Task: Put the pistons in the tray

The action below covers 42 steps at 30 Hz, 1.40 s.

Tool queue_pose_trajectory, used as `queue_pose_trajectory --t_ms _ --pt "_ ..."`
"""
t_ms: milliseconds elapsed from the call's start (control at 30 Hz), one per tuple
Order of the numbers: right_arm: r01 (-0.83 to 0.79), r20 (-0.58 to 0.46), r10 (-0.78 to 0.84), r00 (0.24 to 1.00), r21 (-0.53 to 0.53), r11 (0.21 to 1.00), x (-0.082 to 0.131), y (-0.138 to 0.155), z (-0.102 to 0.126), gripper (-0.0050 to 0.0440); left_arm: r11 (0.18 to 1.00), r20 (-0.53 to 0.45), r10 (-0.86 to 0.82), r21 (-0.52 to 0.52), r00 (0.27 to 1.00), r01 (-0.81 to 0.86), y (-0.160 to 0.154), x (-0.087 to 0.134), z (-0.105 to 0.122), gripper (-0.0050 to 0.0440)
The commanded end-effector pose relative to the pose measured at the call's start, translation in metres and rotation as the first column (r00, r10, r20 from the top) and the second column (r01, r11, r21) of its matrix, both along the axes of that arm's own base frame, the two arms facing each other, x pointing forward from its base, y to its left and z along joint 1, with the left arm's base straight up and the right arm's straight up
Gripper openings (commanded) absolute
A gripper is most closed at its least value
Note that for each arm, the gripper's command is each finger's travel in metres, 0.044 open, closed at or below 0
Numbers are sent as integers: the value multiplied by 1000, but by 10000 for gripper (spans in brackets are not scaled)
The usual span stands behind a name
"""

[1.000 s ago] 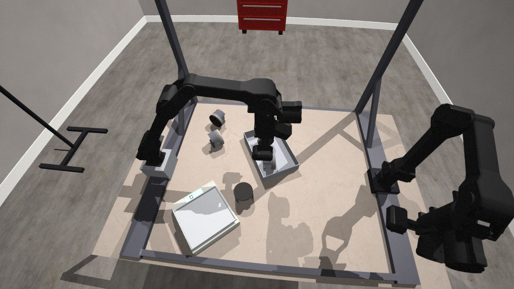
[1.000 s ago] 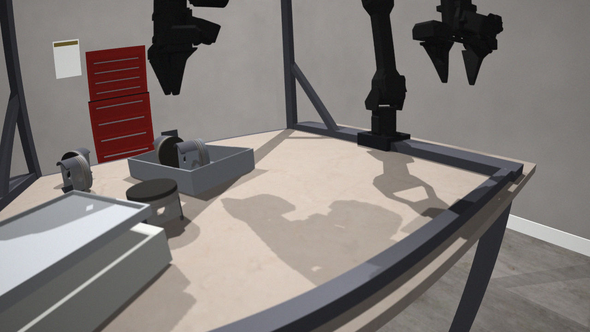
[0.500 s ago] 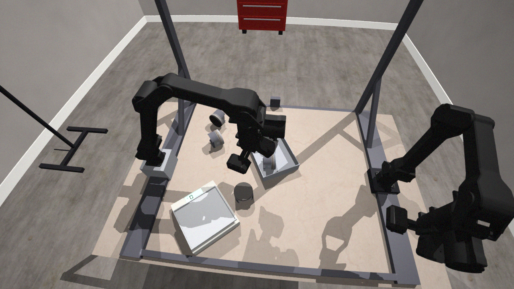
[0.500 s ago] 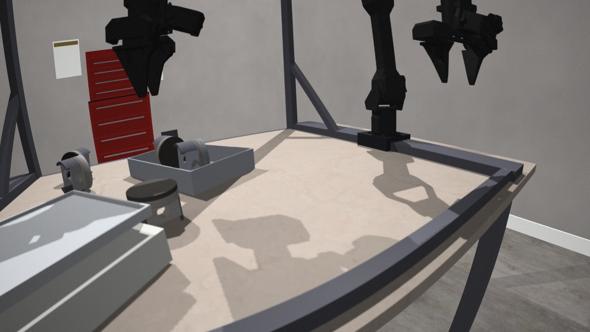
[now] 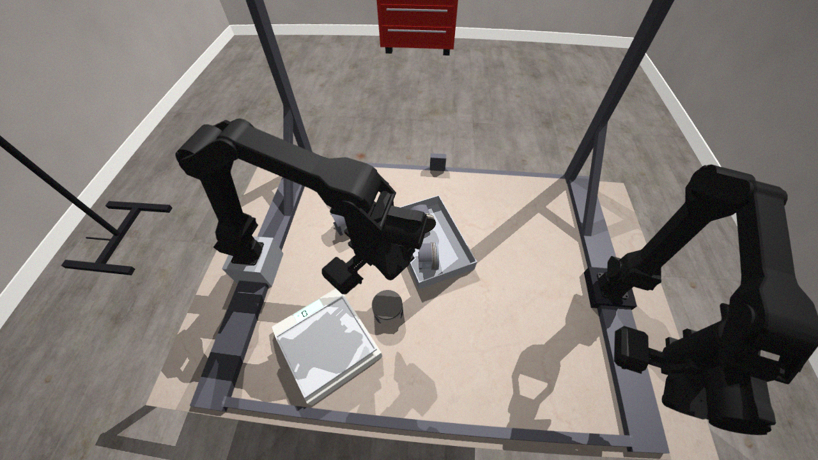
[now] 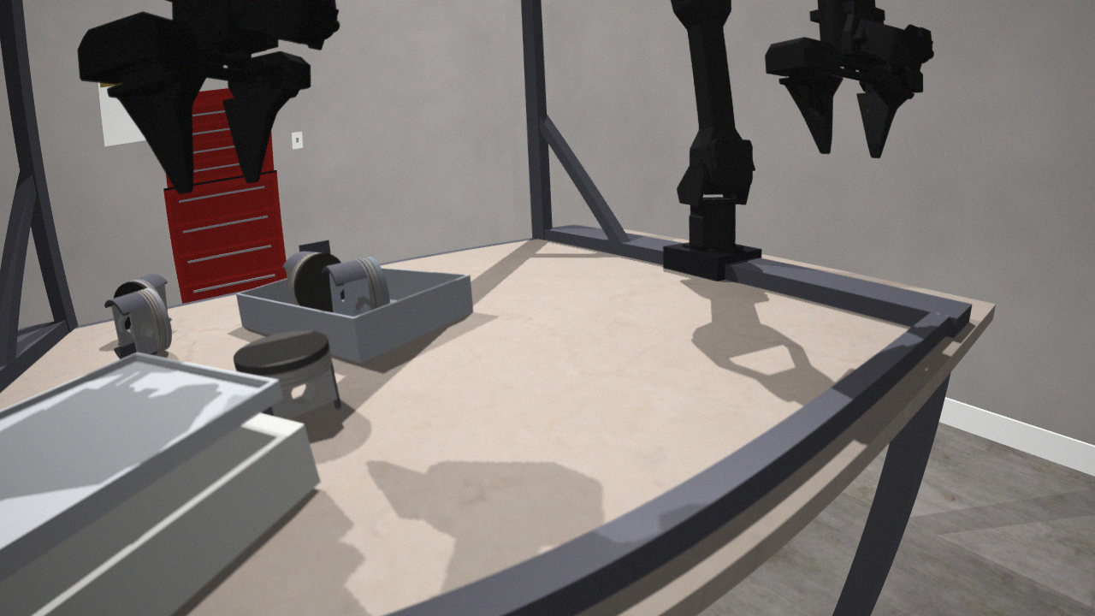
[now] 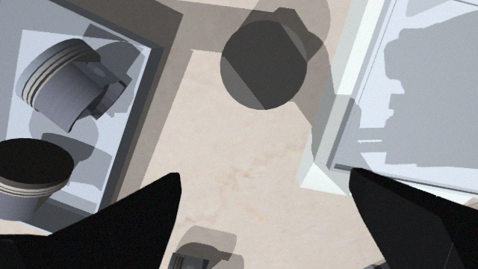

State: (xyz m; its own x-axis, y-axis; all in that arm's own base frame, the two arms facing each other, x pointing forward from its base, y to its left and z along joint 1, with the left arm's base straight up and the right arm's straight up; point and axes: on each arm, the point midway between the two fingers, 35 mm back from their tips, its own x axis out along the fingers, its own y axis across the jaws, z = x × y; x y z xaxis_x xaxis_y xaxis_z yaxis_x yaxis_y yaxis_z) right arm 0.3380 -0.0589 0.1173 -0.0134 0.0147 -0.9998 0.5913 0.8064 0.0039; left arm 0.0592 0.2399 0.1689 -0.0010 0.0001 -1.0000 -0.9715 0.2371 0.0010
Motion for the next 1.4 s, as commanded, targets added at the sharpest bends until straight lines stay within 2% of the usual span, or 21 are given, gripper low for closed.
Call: queue_pose_trajectory --t_ms 0,1067,1367 --pt "39 45 -38 998 -12 999 -15 -19 12 378 1000 5 -2 17 1000 2 4 1 5 400" --pt "39 36 -38 999 -19 999 -111 -121 10 378 1000 5 -2 17 1000 2 4 1 5 400" --pt "38 38 -37 999 -30 999 -113 -125 10 378 1000 5 -2 17 1000 2 4 1 5 400"
